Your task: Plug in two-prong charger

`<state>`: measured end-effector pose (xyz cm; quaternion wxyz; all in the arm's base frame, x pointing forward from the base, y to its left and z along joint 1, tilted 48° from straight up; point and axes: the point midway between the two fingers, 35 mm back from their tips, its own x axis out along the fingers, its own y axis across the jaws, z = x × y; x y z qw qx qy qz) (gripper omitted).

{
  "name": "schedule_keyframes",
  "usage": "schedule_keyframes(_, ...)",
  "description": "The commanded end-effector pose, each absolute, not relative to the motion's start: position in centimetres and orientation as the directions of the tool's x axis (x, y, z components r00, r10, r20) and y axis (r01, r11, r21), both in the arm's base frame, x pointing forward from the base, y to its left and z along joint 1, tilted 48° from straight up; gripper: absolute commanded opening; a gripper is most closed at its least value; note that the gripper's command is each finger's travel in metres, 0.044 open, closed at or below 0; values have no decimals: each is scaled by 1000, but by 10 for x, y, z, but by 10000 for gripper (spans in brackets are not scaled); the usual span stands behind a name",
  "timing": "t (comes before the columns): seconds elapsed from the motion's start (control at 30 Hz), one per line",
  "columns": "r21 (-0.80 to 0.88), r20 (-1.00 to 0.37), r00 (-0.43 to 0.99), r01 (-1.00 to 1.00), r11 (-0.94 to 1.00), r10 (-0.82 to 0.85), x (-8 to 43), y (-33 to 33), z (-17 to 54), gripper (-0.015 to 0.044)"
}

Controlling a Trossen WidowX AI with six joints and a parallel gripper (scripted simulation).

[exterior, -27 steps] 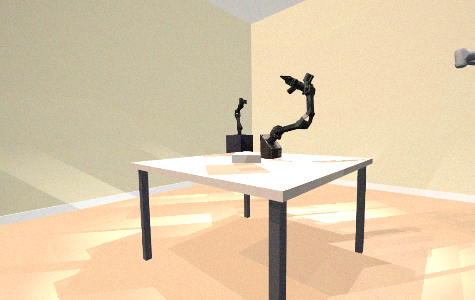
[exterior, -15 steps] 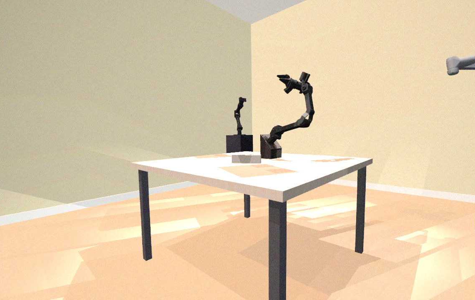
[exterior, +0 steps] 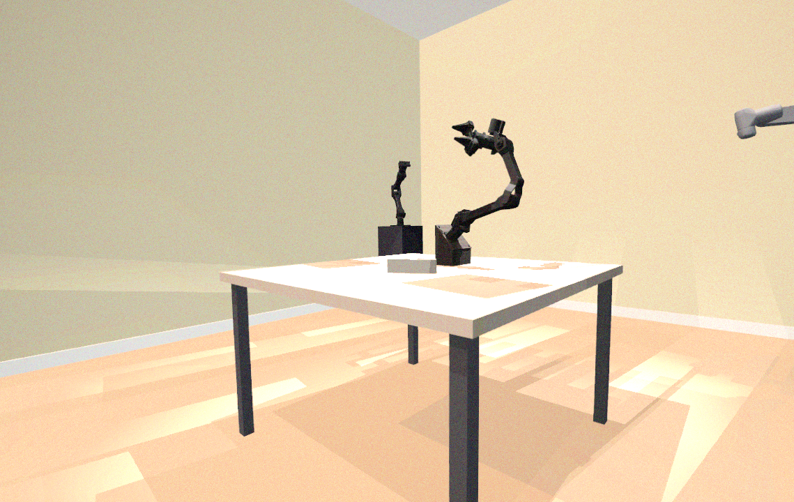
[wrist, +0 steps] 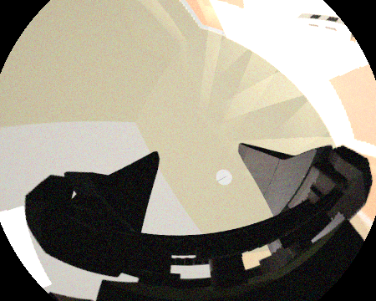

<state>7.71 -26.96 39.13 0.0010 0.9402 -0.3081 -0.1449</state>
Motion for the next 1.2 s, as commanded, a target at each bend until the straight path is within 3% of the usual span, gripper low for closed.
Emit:
schedule_keyframes(0.0,146,-305,773,-540,-829,-557,82,-279,376,440)
schedule_keyframes(0.63,380,-422,825,-217,-899,-377,123,-303,309,440)
schedule_keyframes(1.17,525,-514,833,120,-843,-202,163,-304,248,440)
